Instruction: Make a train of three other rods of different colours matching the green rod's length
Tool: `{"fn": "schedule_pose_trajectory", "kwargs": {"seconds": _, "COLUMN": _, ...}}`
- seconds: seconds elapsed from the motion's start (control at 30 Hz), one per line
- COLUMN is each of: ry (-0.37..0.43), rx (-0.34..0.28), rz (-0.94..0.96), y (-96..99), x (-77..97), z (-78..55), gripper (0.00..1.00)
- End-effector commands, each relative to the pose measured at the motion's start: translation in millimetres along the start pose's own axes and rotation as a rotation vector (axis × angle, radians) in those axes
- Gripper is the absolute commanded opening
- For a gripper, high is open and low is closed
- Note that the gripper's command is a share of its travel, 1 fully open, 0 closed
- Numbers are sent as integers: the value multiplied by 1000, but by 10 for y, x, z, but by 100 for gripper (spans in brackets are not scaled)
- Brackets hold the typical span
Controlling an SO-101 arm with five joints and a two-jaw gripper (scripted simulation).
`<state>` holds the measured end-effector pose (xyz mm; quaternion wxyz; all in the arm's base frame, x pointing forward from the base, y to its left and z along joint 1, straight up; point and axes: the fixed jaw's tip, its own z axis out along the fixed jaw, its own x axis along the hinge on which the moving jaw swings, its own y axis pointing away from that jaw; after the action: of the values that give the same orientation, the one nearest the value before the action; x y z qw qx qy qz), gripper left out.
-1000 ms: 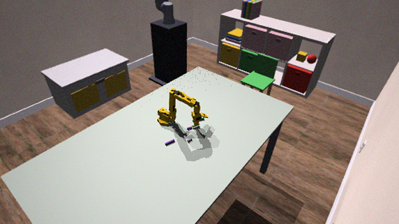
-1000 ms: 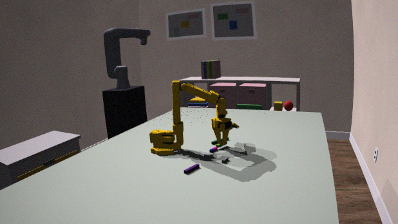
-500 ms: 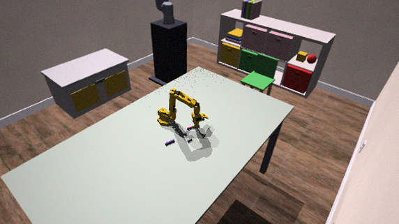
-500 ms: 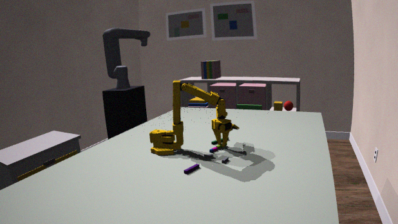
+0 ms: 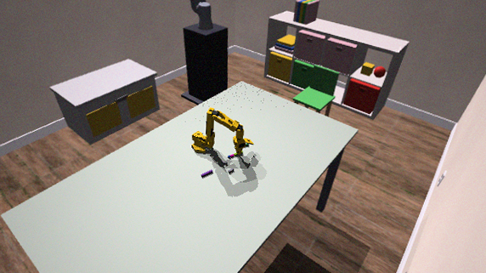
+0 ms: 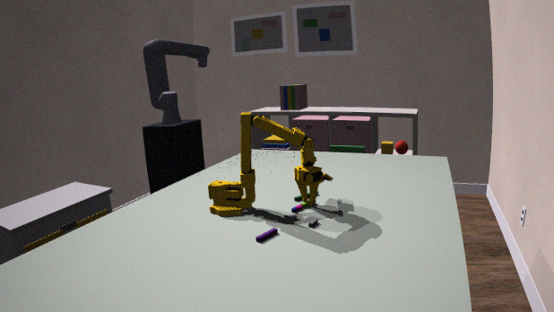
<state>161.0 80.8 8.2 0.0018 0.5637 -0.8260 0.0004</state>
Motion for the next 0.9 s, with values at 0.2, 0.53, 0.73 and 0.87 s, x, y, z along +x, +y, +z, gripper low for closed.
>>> {"fn": "schedule_pose_trajectory", "kwargs": {"seconds": 0.2, "ry": -35, "rx": 32, "rz": -3, "y": -46, "x": -51, "z": -64, "gripper": 0}}
{"fn": "schedule_pose_trajectory", "kwargs": {"seconds": 0.53, "ry": -35, "rx": 32, "rz": -3, "y": -46, "x": -51, "z": -64, "gripper": 5}}
{"fn": "schedule_pose_trajectory", "kwargs": {"seconds": 0.73, "ry": -35, "rx": 32, "rz": -3, "y": -46, "x": -51, "z": -64, "gripper": 6}}
{"fn": "schedule_pose_trajectory", "kwargs": {"seconds": 0.87, "ry": -35, "rx": 32, "rz": -3, "y": -46, "x": -51, "z": -64, "gripper": 6}}
